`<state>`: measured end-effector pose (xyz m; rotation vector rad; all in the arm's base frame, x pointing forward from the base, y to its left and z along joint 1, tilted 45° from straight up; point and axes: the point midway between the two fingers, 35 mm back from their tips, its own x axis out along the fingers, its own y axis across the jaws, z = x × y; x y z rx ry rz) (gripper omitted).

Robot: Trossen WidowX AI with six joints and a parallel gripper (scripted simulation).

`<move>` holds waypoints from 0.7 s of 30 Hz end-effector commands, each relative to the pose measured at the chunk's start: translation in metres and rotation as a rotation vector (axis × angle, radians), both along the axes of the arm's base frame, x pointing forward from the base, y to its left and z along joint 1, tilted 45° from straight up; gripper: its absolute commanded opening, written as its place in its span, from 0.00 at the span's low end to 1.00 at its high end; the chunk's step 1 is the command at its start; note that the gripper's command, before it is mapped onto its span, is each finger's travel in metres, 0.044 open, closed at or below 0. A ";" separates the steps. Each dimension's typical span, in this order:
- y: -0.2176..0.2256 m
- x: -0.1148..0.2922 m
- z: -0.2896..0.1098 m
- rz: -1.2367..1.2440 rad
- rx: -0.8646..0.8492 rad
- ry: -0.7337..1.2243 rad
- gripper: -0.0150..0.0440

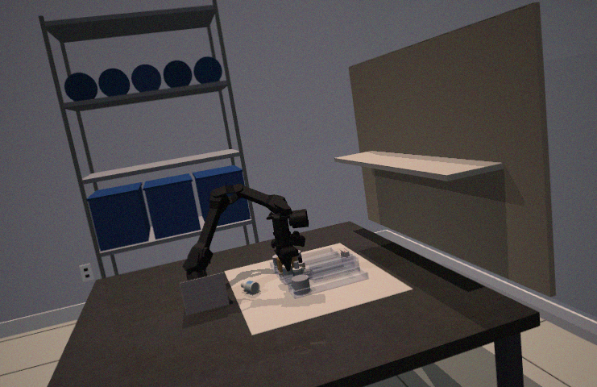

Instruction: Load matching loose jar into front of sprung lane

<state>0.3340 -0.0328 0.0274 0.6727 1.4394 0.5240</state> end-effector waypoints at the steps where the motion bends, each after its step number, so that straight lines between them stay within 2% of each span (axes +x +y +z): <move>1: 0.001 0.004 0.001 -0.007 0.005 -0.017 0.25; 21: 0.005 0.005 -0.004 -0.007 0.006 -0.017 0.25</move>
